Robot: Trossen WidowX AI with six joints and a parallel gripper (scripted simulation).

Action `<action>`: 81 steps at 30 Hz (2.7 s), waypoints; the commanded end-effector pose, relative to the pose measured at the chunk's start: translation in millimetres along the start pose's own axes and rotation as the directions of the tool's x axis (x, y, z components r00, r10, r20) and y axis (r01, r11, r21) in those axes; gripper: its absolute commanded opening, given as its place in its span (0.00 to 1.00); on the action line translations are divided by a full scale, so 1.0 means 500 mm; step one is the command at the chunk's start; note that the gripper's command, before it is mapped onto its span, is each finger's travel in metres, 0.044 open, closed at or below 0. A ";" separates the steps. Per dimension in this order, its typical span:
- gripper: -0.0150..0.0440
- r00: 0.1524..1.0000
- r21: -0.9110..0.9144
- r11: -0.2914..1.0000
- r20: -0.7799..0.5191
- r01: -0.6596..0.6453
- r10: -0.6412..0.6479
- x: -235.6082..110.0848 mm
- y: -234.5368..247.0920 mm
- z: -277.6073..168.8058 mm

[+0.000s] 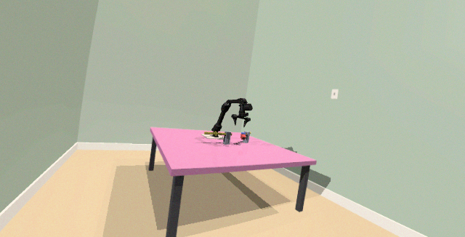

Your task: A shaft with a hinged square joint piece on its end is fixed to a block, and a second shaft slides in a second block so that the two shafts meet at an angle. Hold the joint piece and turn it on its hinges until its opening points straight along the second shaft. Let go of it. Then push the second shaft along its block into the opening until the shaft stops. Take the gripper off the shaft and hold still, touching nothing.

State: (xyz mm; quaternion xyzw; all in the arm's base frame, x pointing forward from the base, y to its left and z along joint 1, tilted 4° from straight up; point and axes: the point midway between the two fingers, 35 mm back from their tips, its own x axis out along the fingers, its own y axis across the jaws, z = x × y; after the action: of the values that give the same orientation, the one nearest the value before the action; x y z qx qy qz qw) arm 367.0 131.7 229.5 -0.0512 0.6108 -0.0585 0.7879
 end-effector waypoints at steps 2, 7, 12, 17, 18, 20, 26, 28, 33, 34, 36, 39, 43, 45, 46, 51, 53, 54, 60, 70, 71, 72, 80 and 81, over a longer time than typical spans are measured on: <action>1.00 0.995 -0.112 0.991 -0.080 -0.070 0.061 0.027 0.140 -0.040; 1.00 0.989 -0.166 0.981 -0.123 -0.101 0.081 0.039 0.210 -0.071; 1.00 0.983 -0.149 0.983 -0.167 -0.106 0.081 0.068 0.215 -0.071; 1.00 0.964 -0.111 0.987 -0.255 -0.114 0.083 0.125 0.223 -0.075; 1.00 0.959 -0.102 0.988 -0.272 -0.115 0.084 0.136 0.224 -0.076; 1.00 0.948 -0.086 0.989 -0.306 -0.117 0.086 0.159 0.226 -0.078; 1.00 0.910 -0.033 0.992 -0.404 -0.119 0.096 0.225 0.231 -0.087; 1.00 0.905 -0.026 0.993 -0.414 -0.119 0.098 0.232 0.231 -0.089; 1.00 0.905 -0.026 0.993 -0.414 -0.119 0.098 0.230 0.232 -0.094; 1.00 0.905 -0.026 0.993 -0.415 -0.119 0.098 0.229 0.232 -0.098; 1.00 0.905 -0.026 0.992 -0.415 -0.119 0.098 0.227 0.233 -0.106; 1.00 0.904 -0.026 0.992 -0.415 -0.120 0.098 0.223 0.234 -0.118; 1.00 0.904 -0.026 0.992 -0.416 -0.120 0.098 0.218 0.234 -0.135; 1.00 0.904 -0.026 0.992 -0.416 -0.120 0.098 0.216 0.234 -0.144; 1.00 0.904 -0.026 0.992 -0.416 -0.120 0.098 0.215 0.234 -0.148; 1.00 0.904 -0.026 0.992 -0.417 -0.120 0.098 0.211 0.233 -0.171; 1.00 0.903 -0.026 0.992 -0.417 -0.120 0.098 0.209 0.232 -0.180; 1.00 0.903 -0.026 0.992 -0.417 -0.120 0.098 0.209 0.232 -0.185; 1.00 0.903 -0.026 0.992 -0.418 -0.120 0.098 0.205 0.229 -0.211; 1.00 0.903 -0.026 0.992 -0.419 -0.120 0.098 0.218 0.229 -0.227; 1.00 0.903 -0.026 0.992 -0.419 -0.120 0.098 0.220 0.229 -0.228; 1.00 0.903 -0.026 0.992 -0.419 -0.120 0.098 0.223 0.230 -0.230; 1.00 0.903 -0.026 0.992 -0.419 -0.120 0.098 0.247 0.232 -0.241; 1.00 0.903 -0.026 0.992 -0.419 -0.120 0.098 0.249 0.232 -0.243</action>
State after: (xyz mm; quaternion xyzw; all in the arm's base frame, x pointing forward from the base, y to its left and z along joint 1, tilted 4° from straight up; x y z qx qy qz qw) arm 285.8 225.7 65.4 -0.0272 0.7677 -0.0091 0.6402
